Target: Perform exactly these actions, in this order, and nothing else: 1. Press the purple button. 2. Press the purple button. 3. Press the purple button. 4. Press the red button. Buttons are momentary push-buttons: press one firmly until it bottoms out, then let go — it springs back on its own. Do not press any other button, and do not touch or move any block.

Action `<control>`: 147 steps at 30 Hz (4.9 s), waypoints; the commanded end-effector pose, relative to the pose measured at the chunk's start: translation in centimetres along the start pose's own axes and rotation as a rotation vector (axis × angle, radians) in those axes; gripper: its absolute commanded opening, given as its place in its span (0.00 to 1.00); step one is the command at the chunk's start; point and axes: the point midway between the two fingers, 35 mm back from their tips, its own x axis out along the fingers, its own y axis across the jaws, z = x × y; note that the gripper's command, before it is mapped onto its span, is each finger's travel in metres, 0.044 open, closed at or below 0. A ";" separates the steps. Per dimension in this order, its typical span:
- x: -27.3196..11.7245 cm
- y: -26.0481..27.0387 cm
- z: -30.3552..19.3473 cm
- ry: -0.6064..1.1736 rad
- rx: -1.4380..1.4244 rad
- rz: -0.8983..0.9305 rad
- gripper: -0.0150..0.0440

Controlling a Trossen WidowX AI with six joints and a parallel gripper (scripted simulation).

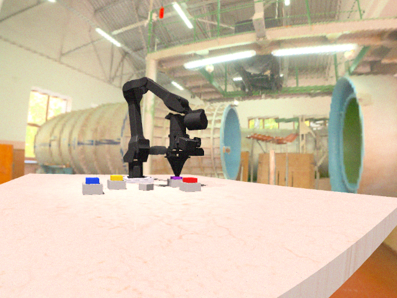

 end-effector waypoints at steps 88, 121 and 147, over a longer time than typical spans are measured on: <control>-0.4 -0.9 10.5 0.002 -0.004 -0.012 0.29; -0.2 -0.8 10.6 -0.003 0.000 -0.007 0.29; -9.2 10.6 6.2 0.006 -0.004 -0.001 0.93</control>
